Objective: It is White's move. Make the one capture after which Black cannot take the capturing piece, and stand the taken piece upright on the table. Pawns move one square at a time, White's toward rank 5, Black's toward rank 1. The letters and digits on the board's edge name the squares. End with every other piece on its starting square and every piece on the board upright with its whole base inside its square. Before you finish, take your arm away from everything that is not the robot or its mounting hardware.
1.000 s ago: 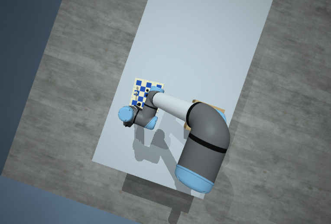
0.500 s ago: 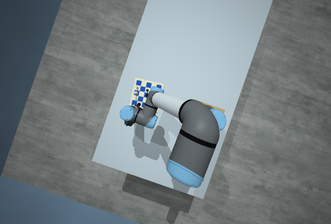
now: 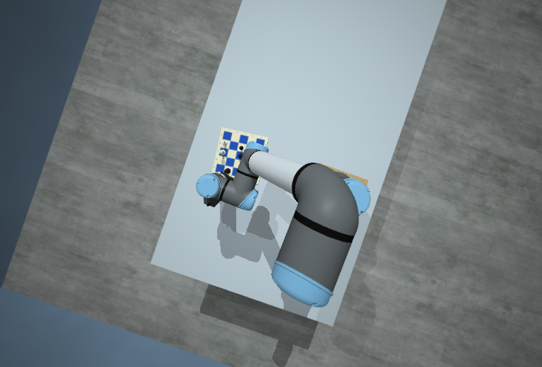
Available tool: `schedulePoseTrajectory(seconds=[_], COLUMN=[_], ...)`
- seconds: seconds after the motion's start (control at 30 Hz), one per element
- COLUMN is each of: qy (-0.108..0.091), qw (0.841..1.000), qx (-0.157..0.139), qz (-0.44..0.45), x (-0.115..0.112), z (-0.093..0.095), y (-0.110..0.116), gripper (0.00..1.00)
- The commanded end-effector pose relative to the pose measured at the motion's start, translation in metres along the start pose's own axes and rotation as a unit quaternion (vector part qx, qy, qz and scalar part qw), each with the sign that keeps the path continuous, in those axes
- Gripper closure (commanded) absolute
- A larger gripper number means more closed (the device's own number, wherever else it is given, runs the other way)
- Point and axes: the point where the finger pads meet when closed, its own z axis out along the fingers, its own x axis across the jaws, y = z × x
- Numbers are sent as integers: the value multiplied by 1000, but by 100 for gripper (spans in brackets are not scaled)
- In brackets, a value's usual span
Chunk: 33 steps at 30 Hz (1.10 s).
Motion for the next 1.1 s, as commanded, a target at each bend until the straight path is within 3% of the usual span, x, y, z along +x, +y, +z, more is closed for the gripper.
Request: schedulePoseTrajectory(seconds=[0.0, 1.07], qy=[1, 1], qw=[1000, 1000], qx=[0, 0], qz=[0, 0], x=[0, 0], z=[0, 3], y=[0, 0], gripper=[100, 100])
